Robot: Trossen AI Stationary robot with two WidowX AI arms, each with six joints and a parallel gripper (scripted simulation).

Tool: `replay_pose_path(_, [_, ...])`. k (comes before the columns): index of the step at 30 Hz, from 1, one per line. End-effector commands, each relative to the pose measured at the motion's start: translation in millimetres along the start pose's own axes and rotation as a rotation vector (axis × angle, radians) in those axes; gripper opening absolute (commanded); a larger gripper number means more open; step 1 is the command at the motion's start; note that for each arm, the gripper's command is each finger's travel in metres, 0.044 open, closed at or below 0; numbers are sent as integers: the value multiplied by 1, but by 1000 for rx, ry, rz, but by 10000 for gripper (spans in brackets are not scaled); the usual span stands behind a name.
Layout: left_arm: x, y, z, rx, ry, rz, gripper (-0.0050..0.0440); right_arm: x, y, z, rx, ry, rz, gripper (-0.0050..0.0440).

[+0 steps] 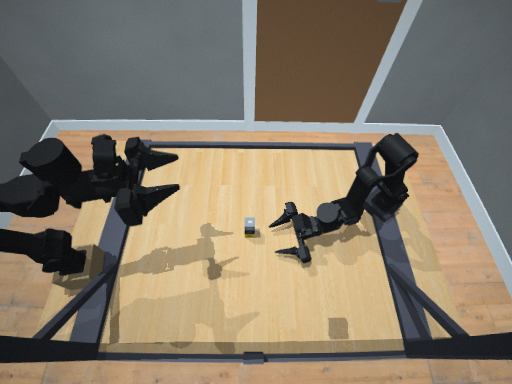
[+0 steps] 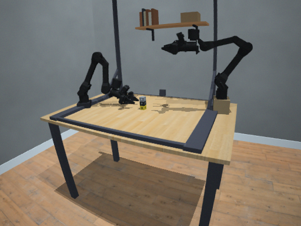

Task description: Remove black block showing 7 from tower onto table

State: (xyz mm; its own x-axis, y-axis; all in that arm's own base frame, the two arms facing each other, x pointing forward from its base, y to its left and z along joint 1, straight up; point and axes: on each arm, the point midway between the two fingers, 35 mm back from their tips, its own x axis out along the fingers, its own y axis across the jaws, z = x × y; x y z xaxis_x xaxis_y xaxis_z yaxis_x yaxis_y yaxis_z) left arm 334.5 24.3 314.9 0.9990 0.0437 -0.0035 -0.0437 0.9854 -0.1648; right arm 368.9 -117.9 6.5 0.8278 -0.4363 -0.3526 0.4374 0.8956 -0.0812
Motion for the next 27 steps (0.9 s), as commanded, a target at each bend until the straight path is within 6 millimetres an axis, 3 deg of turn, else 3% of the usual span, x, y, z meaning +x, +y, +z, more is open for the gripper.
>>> replay_pose_path(1, [-9, -10, 1, 66, -20, -13, 400, -9, -13, 14, 52, -96, -31, 400])
replay_pose_path(5, [-19, -24, 4, 161, -49, -47, 400, -23, -30, 16, 105, -144, -76, 400])
replay_pose_path(27, [-20, -24, 4, 164, -50, -48, 400, -24, -31, 16, 107, -146, -78, 400])
